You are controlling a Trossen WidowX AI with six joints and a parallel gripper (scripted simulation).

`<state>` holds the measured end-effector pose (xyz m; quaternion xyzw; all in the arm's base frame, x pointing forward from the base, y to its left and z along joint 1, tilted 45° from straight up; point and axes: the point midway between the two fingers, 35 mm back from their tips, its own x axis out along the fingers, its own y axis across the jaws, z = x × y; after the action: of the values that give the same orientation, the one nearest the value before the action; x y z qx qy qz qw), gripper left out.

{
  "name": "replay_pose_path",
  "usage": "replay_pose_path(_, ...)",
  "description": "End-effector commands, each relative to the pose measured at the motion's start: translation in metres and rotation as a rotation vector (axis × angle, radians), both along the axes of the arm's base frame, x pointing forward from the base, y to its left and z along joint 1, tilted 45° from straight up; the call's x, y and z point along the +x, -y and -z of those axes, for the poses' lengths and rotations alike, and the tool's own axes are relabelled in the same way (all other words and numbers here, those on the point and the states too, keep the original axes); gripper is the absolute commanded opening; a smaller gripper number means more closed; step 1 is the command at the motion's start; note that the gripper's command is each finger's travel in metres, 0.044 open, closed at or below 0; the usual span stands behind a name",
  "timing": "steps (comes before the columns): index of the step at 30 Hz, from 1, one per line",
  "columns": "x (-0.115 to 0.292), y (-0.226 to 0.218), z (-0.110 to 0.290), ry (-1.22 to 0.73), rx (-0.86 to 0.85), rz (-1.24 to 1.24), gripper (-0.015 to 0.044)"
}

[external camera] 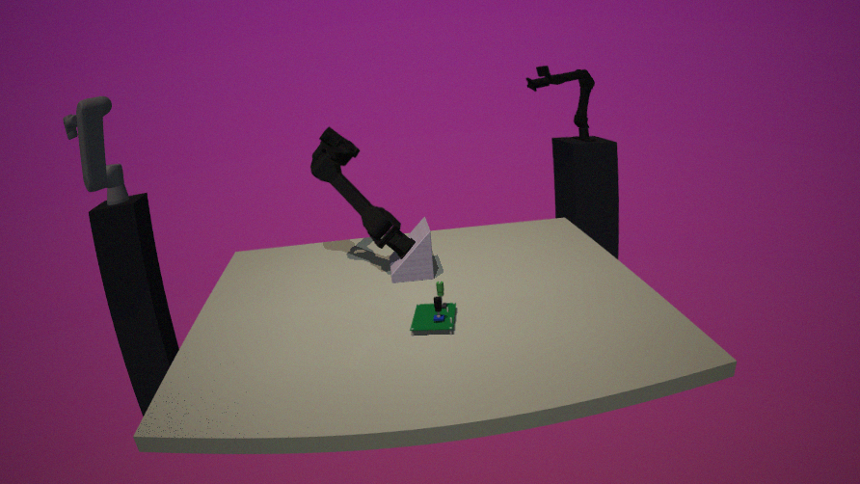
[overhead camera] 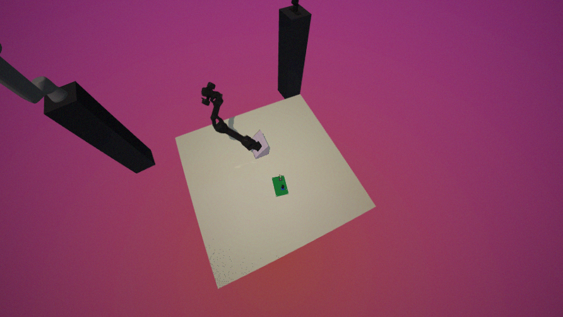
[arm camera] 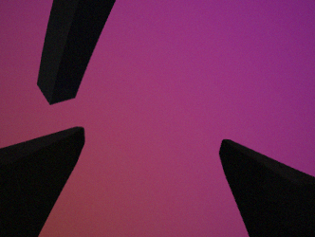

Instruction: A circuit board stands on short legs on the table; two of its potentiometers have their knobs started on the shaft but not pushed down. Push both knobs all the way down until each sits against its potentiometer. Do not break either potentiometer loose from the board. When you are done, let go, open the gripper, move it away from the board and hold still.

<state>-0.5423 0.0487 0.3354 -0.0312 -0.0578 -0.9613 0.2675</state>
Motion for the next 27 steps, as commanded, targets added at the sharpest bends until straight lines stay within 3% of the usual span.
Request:
replay_pose_path(1, 0.0, -0.002, 0.001, 0.003, -0.002, 0.004, 0.0374)
replay_pose_path(15, 0.016, -0.151, 0.045, 0.21, -0.153, 0.372, 0.0006)
replay_pose_path(27, 0.072, -0.267, 0.083, 0.329, -0.311, 0.682, 0.0)
